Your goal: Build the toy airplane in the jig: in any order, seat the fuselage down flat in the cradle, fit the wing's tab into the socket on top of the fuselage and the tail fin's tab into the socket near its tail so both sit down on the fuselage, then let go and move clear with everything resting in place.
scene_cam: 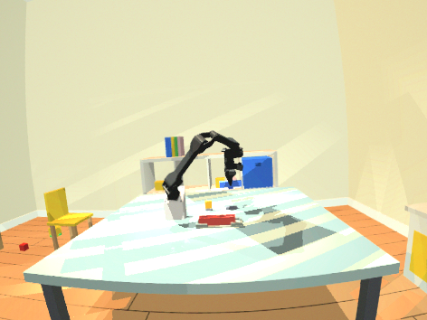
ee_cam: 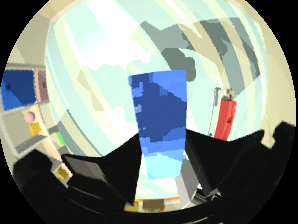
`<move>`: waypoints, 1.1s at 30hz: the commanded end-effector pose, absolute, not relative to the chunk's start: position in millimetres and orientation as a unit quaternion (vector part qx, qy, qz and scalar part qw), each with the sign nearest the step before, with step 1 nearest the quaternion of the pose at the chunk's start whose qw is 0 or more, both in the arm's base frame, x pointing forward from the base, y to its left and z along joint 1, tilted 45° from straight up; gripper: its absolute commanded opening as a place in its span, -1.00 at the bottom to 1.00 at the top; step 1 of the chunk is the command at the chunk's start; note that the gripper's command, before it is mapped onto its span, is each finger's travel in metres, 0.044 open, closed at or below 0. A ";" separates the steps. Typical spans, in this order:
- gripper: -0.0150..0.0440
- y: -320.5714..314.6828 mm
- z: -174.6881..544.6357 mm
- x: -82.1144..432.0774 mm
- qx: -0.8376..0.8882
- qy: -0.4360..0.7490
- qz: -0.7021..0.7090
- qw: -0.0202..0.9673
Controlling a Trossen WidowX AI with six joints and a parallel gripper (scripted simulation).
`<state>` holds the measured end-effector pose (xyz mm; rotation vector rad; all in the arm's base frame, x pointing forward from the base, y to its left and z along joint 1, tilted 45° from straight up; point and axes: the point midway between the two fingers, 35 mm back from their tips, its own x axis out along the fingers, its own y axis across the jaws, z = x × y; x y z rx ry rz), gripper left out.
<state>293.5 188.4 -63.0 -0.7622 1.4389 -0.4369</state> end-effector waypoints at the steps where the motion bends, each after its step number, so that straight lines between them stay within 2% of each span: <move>1: -0.49 183.1 -53.4 298.1 -0.350 0.643 -0.176 0.658; 33: -0.49 102.8 12.9 322.7 -0.512 0.666 0.018 0.542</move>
